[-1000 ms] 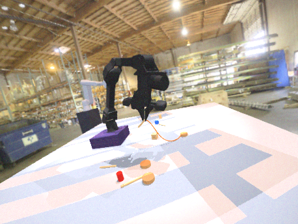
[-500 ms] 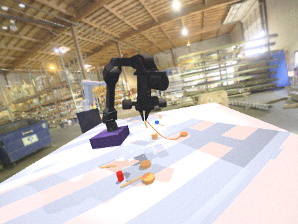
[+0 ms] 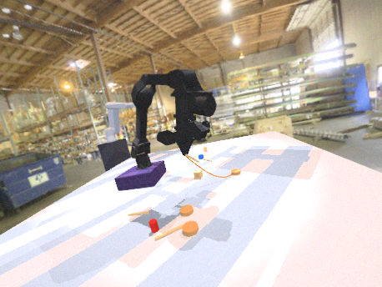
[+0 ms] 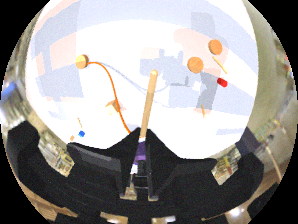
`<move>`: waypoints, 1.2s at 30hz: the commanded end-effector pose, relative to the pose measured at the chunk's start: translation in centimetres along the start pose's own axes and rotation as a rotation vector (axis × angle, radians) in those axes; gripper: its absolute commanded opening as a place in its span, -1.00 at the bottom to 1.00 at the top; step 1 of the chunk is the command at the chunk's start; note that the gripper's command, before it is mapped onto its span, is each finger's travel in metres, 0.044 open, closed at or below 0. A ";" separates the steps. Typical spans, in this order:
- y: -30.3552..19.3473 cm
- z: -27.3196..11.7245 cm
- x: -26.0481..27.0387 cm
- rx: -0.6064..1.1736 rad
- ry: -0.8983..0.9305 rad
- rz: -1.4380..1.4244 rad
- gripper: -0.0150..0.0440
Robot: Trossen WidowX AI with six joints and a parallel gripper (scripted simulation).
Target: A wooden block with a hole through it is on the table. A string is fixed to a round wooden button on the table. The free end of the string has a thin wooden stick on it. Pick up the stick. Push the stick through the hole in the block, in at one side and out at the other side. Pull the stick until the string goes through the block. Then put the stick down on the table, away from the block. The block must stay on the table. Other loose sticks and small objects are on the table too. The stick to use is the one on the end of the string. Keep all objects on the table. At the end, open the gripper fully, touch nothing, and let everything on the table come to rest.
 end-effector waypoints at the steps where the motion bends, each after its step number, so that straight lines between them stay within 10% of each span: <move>1: 0.0 0.0 0.0 -0.001 0.008 -0.158 -0.49; 36: 0.1 -0.1 -0.5 -0.029 0.023 -1.368 -0.49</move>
Point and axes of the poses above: the point midway between the two fingers, 35 mm back from their tips, its own z axis out along the fingers, its own x axis across the jaws, y = z × x, the point moved 10 cm from there along -z, back along the fingers, and after that the axes turned 13 degrees about -z, right-handed, at the moved point
